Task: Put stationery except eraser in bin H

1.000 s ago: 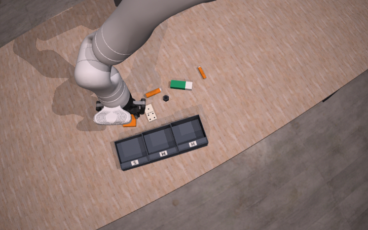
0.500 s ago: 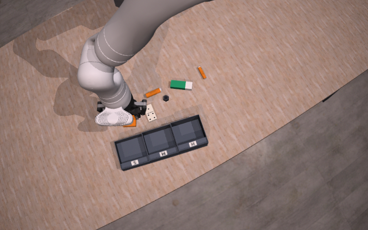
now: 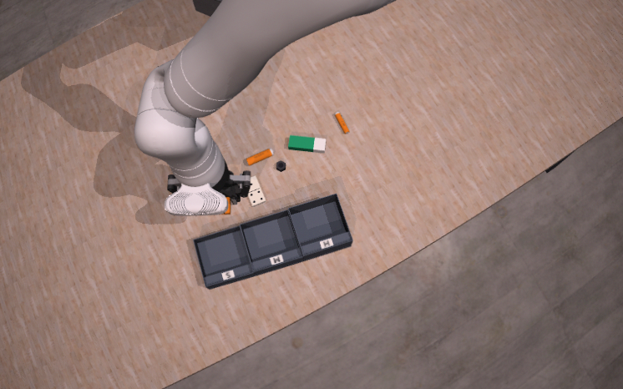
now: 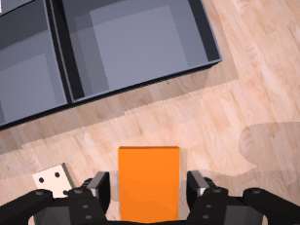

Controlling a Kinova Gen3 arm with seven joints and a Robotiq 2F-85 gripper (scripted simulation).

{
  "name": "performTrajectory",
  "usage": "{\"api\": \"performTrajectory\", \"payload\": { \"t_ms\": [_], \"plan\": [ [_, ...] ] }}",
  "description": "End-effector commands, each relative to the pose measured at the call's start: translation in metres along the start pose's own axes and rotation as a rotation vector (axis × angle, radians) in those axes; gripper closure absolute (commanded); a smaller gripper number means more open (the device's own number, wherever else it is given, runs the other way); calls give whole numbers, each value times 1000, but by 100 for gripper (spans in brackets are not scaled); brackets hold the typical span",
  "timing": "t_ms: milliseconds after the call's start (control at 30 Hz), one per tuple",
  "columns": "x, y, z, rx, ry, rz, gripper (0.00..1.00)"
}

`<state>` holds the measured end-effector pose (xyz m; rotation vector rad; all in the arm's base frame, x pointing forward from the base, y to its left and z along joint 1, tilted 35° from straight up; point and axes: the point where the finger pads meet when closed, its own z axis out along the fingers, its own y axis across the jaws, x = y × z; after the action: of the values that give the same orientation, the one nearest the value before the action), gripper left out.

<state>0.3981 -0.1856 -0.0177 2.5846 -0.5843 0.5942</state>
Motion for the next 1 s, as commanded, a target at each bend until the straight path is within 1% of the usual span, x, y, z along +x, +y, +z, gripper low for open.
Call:
{"api": "performTrajectory", "payload": {
  "t_ms": [0,300,333,967],
  "plan": [
    [-1,2,1,-3,-1,1,45],
    [0,1,1,-3,-1,1,45],
    [0,1,1,-3,-1,1,65],
    [0,1,1,-3,-1,1,65]
  ]
}}
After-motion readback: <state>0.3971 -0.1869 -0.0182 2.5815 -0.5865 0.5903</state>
